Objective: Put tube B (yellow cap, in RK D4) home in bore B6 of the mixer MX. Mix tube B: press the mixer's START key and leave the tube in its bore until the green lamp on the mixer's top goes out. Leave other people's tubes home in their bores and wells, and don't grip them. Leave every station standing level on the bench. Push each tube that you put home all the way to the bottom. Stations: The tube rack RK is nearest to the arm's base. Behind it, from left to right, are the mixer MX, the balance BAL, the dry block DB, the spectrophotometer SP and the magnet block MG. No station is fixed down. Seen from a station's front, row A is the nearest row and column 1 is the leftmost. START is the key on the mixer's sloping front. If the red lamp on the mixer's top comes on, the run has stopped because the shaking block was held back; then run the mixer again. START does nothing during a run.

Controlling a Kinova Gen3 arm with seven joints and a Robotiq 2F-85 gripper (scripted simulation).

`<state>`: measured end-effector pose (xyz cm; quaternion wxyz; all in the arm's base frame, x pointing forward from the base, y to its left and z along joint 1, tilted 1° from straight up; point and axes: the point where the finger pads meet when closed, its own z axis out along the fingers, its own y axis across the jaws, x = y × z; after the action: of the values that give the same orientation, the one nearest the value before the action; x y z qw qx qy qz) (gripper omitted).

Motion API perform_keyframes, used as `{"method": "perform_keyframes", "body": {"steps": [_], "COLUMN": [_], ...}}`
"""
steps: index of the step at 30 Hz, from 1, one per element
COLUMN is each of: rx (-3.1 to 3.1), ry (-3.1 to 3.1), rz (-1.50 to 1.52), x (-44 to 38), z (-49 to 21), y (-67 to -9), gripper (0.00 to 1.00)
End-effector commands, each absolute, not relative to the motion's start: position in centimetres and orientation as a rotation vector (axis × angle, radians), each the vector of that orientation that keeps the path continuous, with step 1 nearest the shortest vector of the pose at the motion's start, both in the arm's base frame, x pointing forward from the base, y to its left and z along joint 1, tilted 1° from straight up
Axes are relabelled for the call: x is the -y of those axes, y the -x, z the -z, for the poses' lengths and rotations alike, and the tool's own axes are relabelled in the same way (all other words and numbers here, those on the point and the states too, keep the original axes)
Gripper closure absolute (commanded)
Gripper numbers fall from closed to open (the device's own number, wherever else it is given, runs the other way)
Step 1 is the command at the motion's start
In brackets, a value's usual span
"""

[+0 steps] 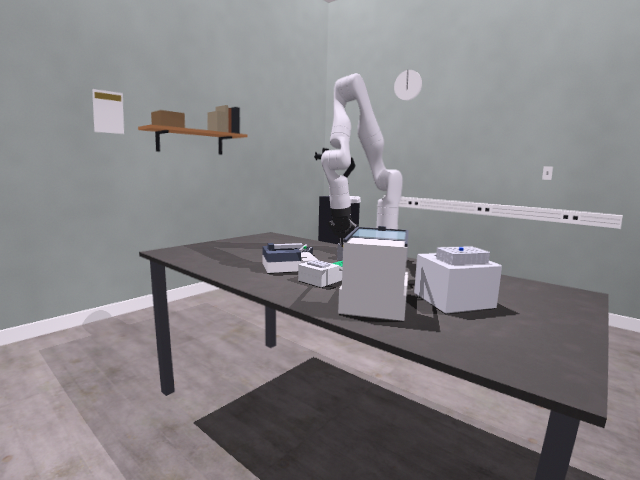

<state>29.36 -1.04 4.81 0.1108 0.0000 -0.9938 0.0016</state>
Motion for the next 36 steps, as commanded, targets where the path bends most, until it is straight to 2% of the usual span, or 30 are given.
{"method": "perform_keyframes", "body": {"steps": [1, 13, 36], "rx": [2.921, 2.921, 2.865], "ry": [0.0, 0.0, -0.582], "rz": [-0.005, -0.005, -0.062], "x": [1.0, 0.1, -4.6], "z": [-4.9, -4.9, -9.5], "y": [-29.4, -27.8, -26.7], "gripper": [0.9, 0.9, 0.9]}}
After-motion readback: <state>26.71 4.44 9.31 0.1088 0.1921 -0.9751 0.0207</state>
